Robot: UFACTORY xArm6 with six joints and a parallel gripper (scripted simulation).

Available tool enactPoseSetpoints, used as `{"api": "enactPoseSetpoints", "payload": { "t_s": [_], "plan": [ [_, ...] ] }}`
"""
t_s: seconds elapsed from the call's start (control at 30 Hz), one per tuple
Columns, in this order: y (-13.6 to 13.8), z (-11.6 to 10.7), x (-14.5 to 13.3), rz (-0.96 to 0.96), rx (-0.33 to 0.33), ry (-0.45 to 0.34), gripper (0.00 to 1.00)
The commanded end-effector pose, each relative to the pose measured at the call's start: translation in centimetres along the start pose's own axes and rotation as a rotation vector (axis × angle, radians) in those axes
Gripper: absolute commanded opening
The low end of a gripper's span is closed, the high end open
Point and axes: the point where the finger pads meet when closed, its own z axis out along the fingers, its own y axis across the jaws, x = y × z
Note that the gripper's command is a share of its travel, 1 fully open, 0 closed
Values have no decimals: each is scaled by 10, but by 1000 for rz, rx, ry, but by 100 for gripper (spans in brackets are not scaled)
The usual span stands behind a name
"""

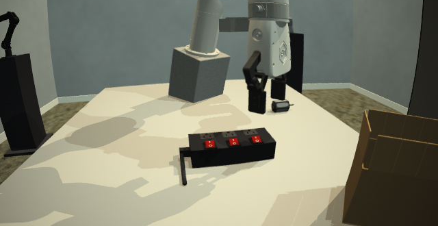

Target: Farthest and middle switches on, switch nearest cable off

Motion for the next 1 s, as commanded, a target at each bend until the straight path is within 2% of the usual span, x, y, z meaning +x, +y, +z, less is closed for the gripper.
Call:
{"api": "enactPoseSetpoints", "payload": {
  "t_s": [0.0, 0.33, 0.4, 0.47, 0.53, 0.57, 0.7, 0.8, 0.87, 0.97],
  "plan": [
    [-1, -1, -1, 0, 2, -3, 100],
    [-2, -2, 0, 18, 2, -3, 100],
    [-10, -9, 5, 114, 2, -3, 100],
    [-24, -21, 16, 290, 2, -2, 100],
    [-24, -21, 16, 290, 2, -2, 100],
    [-32, -29, 23, 395, 3, -2, 100],
    [-32, -29, 23, 395, 3, -2, 100],
    [-47, -43, 36, 595, 4, -1, 100],
    [-47, -43, 36, 595, 4, -1, 100],
    [-56, -53, 46, 734, 5, -1, 100]
  ]
}}
